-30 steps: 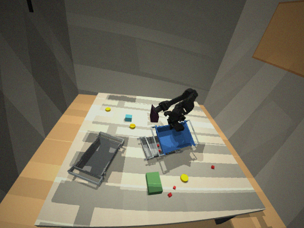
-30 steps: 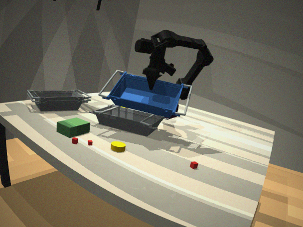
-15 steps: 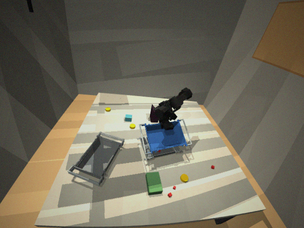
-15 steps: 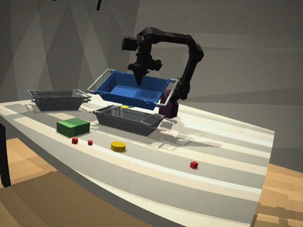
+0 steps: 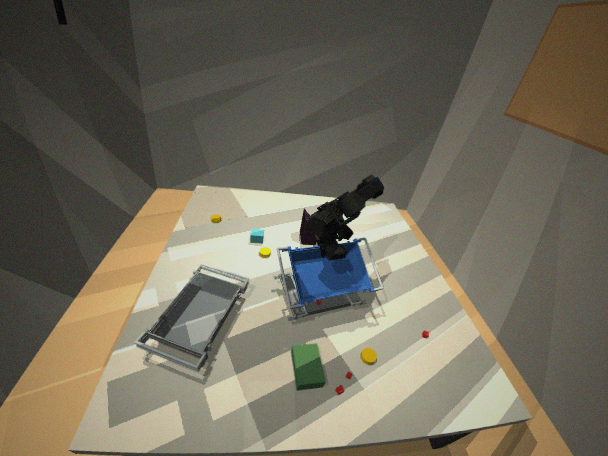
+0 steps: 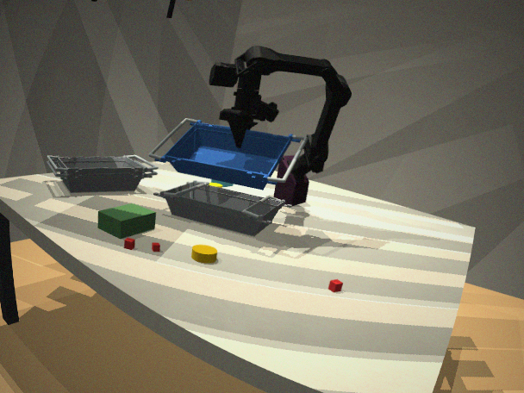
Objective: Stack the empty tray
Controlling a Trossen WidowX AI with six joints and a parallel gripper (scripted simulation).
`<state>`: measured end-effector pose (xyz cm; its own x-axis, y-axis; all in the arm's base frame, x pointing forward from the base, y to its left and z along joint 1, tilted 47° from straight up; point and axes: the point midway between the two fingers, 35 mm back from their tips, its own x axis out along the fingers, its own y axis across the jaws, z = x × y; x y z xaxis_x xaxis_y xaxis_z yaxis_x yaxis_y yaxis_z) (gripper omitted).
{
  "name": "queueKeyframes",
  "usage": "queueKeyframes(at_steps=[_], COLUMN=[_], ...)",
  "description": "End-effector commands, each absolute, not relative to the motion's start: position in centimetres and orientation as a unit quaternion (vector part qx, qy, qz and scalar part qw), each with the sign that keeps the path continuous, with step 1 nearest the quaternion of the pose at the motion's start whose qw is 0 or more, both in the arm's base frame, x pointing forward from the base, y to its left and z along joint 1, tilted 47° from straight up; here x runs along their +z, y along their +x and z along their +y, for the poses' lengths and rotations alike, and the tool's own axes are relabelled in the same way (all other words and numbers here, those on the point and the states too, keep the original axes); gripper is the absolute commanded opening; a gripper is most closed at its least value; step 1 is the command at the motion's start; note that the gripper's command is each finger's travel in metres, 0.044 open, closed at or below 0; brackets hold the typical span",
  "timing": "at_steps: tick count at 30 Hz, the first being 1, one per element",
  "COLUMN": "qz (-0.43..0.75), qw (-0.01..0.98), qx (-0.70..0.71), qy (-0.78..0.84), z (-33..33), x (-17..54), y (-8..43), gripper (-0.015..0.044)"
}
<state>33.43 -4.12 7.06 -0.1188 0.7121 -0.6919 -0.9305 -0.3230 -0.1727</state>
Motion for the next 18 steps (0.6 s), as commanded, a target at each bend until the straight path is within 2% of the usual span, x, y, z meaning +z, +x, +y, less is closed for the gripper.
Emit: queueKeyframes(at_steps=[1, 18], qz=[0.151, 0.151], qw=[0.567, 0.567], qx=[0.727, 0.727], qy=[-0.357, -0.357], z=[-4.45, -4.5], x=[7.21, 7.14], y=[33.61, 33.72], gripper=[0.0, 0.0])
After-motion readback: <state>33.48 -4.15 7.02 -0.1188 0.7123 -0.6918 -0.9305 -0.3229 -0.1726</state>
